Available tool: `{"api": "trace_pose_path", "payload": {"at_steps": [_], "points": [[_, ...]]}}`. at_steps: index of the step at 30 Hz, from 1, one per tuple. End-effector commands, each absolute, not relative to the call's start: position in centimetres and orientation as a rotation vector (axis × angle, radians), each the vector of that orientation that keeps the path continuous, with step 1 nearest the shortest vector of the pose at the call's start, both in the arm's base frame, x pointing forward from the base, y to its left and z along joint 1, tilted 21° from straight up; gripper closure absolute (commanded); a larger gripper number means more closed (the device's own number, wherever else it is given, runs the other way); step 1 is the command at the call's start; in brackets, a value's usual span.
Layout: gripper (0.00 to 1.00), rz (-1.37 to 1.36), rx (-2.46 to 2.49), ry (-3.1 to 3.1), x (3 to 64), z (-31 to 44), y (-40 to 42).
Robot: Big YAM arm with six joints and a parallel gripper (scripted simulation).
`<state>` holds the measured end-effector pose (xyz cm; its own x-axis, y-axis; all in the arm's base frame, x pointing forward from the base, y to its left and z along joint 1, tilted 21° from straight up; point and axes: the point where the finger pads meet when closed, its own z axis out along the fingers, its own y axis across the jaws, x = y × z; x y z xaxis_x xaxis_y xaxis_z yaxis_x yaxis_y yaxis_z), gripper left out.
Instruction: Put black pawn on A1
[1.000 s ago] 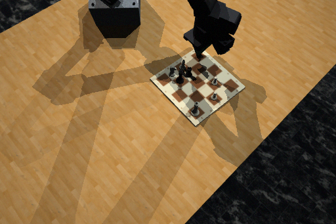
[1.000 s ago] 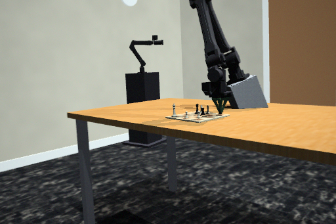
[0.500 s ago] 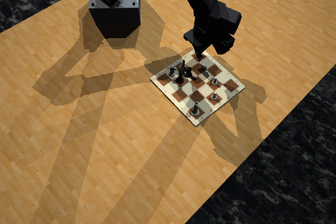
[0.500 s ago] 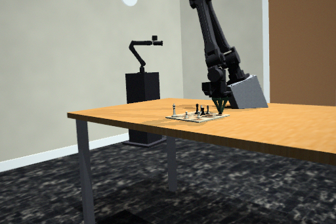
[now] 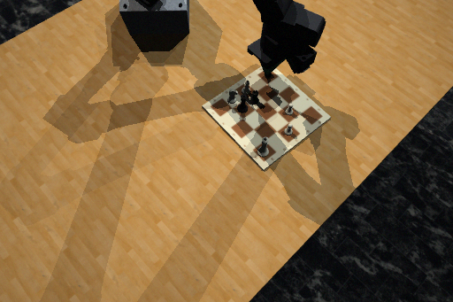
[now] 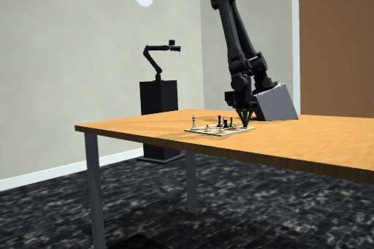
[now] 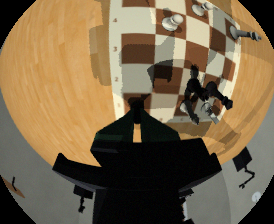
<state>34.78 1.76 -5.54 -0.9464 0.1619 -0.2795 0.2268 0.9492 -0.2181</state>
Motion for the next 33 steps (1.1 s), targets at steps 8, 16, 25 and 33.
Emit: {"api": "trace_pose_path", "payload": {"at_steps": [8, 16, 25, 33], "points": [[1.0, -0.339, 0.3, 2.807, 35.9, -4.4, 1.7], [1.0, -0.339, 0.3, 2.807, 35.9, -4.4, 1.7], [1.0, -0.352, 0.296, 2.829, 35.5, -5.6, 1.5], [1.0, -0.343, 0.296, 2.815, 35.8, -5.2, 1.6]]}}
